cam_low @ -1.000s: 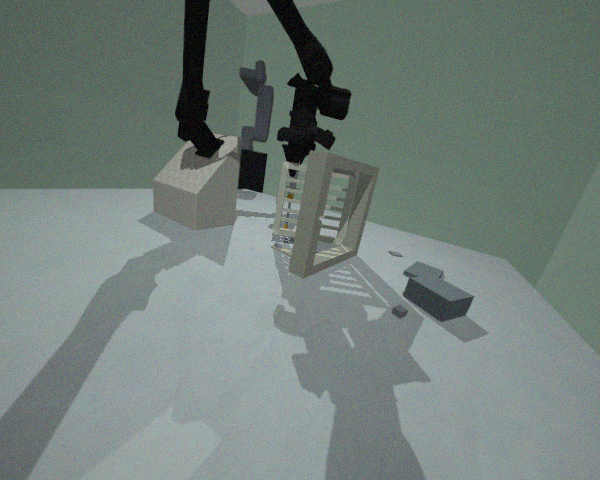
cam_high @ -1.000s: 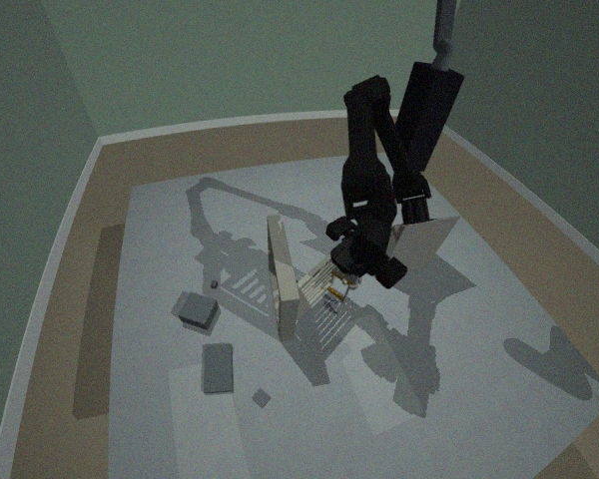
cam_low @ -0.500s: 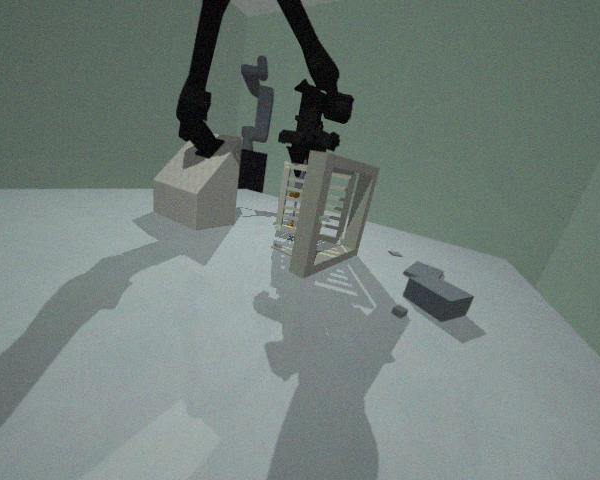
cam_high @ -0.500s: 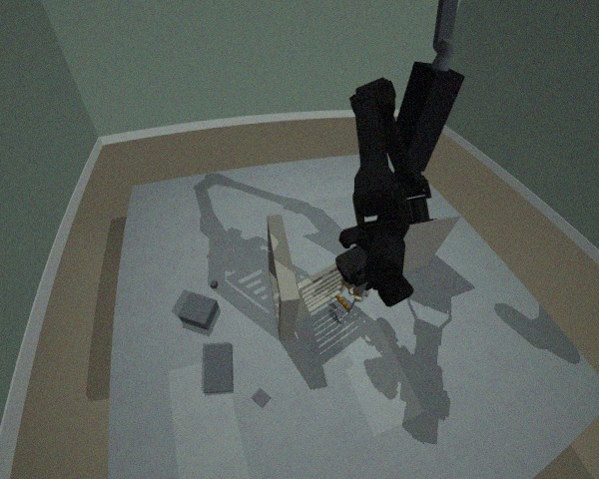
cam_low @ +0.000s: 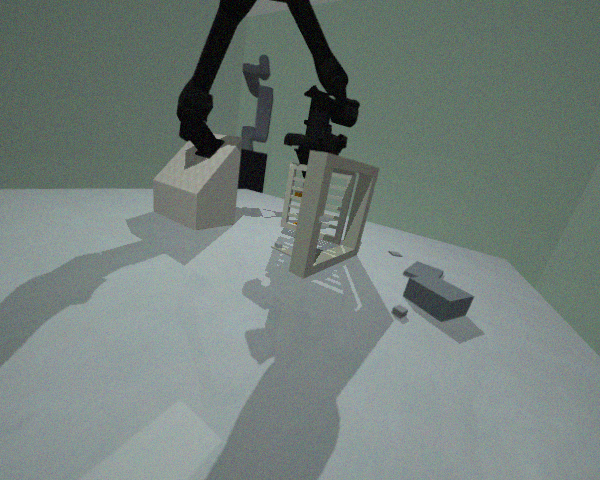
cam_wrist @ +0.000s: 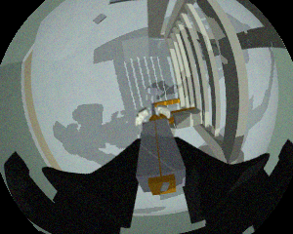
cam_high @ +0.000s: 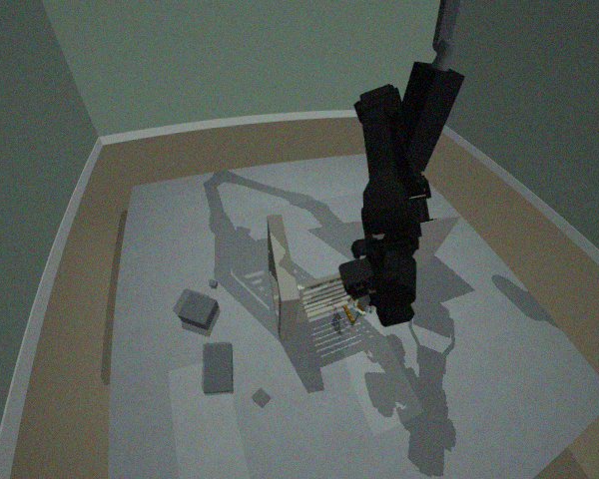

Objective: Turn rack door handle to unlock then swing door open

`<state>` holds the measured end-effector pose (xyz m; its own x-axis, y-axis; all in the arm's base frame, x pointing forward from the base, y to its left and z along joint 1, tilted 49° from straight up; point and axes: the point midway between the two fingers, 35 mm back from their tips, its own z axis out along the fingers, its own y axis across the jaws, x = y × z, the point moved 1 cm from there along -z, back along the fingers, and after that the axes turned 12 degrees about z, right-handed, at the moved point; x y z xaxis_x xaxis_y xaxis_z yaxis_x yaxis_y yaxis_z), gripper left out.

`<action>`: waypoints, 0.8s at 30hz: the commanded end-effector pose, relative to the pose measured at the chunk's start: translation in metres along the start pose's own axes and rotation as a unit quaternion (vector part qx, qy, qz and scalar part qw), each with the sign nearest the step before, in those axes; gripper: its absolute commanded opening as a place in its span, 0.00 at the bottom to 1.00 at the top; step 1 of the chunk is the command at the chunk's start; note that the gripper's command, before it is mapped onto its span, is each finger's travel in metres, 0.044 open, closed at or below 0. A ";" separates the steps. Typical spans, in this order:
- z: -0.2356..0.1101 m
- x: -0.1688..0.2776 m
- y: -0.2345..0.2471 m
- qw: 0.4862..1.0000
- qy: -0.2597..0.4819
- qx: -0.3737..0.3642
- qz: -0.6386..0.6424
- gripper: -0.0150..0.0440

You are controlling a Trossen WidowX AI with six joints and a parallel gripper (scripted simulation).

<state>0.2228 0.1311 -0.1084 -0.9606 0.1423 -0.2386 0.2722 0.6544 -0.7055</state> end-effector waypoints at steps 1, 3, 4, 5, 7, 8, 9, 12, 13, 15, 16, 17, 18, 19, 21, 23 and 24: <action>-0.001 0.000 0.011 0.999 0.000 -0.002 0.041 0.29; -0.001 -0.001 0.016 0.998 0.000 -0.002 0.056 0.29; -0.001 -0.001 0.018 0.998 0.000 -0.002 0.063 0.29; -0.001 -0.001 0.021 0.997 0.000 -0.002 0.071 0.29; -0.001 -0.001 0.025 0.996 0.000 -0.002 0.084 0.29; -0.001 -0.001 0.027 0.996 0.000 -0.002 0.090 0.29; -0.001 -0.001 0.028 0.996 0.000 -0.002 0.093 0.29; -0.001 -0.001 0.028 0.996 0.000 -0.002 0.094 0.29; -0.001 -0.001 0.028 0.996 0.000 -0.002 0.094 0.29; -0.001 -0.001 0.028 0.996 0.000 -0.002 0.094 0.29; -0.001 -0.001 0.028 0.996 0.000 -0.002 0.094 0.29; -0.001 -0.001 0.028 0.996 0.000 -0.002 0.094 0.29; -0.001 -0.001 0.028 0.996 0.000 -0.002 0.094 0.29; -0.001 -0.001 0.028 0.996 0.000 -0.002 0.094 0.29; -0.001 -0.001 0.028 0.996 0.000 -0.002 0.094 0.29; -0.001 -0.001 0.028 0.996 0.000 -0.002 0.094 0.29; -0.001 -0.001 0.028 0.996 0.000 -0.002 0.094 0.34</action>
<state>0.2316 0.1494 -0.1270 -0.8972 0.2563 -0.3597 0.4380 0.6215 -0.6496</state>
